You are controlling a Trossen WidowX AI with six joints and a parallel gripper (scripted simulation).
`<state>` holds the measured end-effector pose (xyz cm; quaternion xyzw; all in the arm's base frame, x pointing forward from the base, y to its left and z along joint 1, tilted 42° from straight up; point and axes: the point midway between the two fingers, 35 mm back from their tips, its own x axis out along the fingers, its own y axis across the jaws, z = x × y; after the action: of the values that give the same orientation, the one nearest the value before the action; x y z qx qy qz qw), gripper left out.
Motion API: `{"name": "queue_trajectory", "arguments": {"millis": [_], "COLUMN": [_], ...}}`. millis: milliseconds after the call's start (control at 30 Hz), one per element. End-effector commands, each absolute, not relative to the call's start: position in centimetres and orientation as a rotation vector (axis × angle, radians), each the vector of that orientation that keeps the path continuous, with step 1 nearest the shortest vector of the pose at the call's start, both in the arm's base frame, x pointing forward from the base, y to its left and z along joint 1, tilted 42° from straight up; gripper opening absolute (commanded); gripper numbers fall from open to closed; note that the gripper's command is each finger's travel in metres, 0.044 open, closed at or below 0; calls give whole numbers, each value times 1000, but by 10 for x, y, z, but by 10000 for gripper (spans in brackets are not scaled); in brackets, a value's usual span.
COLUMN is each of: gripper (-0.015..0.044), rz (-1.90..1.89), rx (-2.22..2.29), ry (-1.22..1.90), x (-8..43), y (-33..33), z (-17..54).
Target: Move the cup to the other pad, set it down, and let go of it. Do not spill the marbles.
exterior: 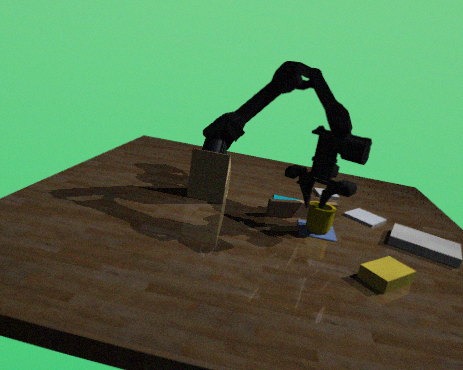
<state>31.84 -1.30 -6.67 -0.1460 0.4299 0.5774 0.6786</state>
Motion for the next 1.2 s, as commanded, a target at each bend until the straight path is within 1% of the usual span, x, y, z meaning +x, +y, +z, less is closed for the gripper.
{"name": "queue_trajectory", "arguments": {"millis": [0, 500, 1167], "gripper": [167, 167, 33], "rz": [1299, 1300, 1301], "rx": [-311, -310, -321], "ry": [971, 970, 969], "x": [315, 313, 314], "y": [-7, 0, -1], "z": [-74, -81, -80]}}
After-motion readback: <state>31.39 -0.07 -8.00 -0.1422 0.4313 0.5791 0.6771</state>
